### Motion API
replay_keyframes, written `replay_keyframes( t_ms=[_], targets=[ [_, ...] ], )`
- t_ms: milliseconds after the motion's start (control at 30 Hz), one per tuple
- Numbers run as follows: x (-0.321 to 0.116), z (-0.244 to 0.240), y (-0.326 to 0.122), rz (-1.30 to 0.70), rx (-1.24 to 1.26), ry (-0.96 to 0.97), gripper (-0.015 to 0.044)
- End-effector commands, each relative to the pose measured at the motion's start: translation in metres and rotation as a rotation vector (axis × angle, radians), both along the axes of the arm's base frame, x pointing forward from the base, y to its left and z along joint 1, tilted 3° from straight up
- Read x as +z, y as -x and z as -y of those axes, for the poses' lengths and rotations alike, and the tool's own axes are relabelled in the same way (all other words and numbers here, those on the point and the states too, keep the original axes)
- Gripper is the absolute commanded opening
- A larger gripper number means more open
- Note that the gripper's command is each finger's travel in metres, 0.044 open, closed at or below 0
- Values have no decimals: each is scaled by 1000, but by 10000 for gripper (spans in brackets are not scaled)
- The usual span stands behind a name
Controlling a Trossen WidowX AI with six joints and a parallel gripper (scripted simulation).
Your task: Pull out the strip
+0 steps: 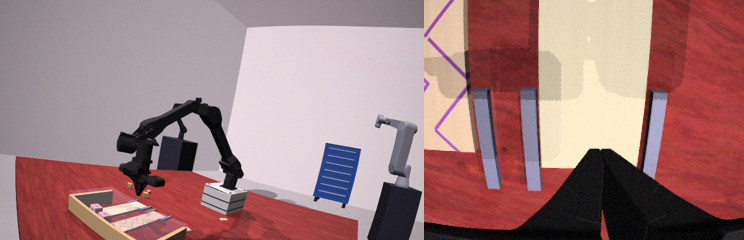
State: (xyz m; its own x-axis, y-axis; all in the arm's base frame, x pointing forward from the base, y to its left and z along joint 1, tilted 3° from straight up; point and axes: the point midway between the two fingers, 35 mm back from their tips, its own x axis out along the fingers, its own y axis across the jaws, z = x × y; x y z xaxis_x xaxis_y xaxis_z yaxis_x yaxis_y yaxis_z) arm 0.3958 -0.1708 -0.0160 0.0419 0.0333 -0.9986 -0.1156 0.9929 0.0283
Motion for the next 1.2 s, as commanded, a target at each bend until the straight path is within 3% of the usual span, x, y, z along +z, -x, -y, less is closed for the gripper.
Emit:
replay_keyframes(
  t_ms=[0, 633, 1167],
  targets=[
    [-9, 0, 1, -4, 5, -1, 0],
    [-40, -1, 1, -5, 5, -1, 0],
    [-41, -1, 1, -5, 5, -1, 0]
  ],
)
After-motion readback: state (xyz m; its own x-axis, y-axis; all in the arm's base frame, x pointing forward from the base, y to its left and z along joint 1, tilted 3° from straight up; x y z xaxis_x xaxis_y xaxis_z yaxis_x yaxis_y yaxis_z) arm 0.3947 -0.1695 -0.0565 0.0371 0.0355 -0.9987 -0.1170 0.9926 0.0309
